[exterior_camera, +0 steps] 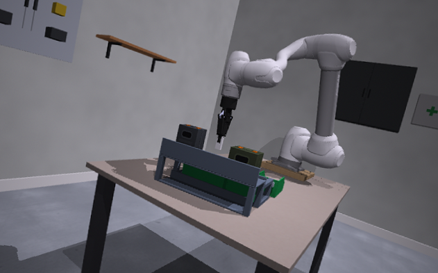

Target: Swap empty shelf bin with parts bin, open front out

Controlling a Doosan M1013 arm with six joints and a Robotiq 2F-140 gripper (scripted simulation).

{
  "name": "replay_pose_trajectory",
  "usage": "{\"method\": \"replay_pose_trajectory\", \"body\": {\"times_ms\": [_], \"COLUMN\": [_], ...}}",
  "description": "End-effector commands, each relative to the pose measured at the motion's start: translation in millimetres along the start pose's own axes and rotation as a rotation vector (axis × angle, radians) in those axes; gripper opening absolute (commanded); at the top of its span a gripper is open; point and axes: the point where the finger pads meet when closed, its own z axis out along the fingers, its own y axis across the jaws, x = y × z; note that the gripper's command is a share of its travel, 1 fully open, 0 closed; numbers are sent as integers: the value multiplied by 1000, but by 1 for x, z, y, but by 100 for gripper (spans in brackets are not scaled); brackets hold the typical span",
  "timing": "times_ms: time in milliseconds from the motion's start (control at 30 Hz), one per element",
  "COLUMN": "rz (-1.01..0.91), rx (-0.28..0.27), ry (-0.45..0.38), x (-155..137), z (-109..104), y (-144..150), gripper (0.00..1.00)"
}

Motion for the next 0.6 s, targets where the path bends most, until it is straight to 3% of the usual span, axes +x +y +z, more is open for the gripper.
{"method": "replay_pose_trajectory", "body": {"times_ms": [0,567], "rz": [0,0], "rx": [0,0], "ry": [0,0], "x": [0,0], "z": [11,63], "y": [0,0], "gripper": [10,10]}}
